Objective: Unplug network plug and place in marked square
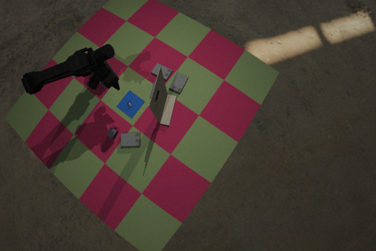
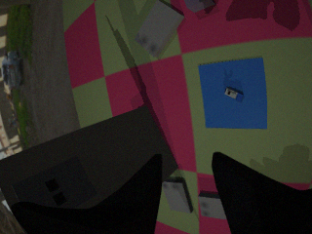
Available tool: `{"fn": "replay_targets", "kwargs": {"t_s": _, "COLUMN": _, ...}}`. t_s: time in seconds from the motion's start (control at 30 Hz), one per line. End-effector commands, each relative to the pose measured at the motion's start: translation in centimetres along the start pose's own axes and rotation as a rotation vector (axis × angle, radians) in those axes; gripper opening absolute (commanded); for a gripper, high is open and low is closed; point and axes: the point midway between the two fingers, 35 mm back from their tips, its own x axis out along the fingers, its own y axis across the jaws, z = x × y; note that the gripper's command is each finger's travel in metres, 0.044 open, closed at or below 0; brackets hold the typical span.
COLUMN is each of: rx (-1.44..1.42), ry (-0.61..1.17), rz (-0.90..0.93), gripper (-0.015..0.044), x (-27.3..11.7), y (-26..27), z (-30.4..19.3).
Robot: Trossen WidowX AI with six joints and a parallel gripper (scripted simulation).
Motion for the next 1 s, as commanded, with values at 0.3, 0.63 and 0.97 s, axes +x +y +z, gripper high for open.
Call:
{"fn": "replay_targets", "kwargs": {"t_s": 0.3, "rx": 0.003, "ry": -0.012, "rz": 0.010, "gripper": 0.0314, "x": -1.38, "y": 0.72, "z": 0.43}}
{"fn": "replay_targets", "kwargs": {"t_s": 0.63, "rx": 0.003, "ry": -0.012, "rz": 0.010, "gripper": 0.0440, "x": -1.38, "y": 0.72, "z": 0.43}}
{"fn": "replay_targets", "kwargs": {"t_s": 0.97, "rx": 0.003, "ry": -0.012, "rz": 0.010, "gripper": 0.0440, "x": -1.38, "y": 0.72, "z": 0.43}}
